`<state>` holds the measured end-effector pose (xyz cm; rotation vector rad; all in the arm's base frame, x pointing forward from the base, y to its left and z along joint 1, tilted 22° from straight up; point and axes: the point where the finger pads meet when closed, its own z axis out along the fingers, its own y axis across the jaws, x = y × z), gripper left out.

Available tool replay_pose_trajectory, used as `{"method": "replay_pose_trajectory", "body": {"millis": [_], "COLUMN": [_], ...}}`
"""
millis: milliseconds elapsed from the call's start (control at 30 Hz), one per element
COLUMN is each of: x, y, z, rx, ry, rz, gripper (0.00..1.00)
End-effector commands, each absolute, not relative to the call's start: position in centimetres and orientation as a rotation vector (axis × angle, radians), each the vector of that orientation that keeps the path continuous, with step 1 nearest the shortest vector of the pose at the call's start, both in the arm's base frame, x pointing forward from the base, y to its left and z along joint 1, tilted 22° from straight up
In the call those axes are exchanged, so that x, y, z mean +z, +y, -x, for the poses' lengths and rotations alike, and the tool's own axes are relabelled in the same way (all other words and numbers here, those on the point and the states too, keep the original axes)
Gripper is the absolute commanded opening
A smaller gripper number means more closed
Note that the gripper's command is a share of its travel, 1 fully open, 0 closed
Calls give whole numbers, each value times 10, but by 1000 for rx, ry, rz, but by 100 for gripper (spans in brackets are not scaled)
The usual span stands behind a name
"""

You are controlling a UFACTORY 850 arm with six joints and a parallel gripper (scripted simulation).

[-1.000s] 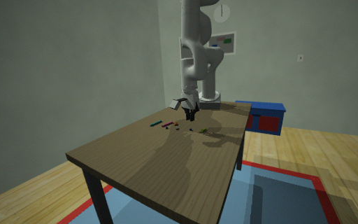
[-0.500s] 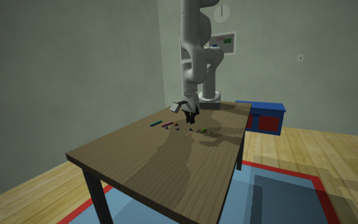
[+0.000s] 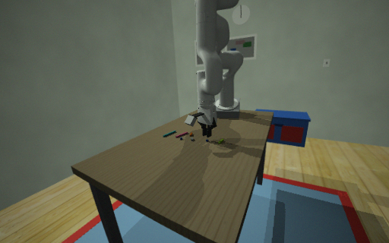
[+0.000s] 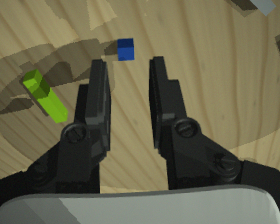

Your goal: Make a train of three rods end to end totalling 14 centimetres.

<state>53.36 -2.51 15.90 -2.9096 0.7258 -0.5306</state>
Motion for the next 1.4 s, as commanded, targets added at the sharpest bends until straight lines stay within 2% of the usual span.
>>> {"method": "replay_pose_trajectory", "body": {"millis": [0,1367], "x": [157,146], "y": [-25,-25], "z": [-535,-540], "rx": [-547,-547], "ry": [719,719], "rz": [2895,2895], "gripper": [24,24]}}
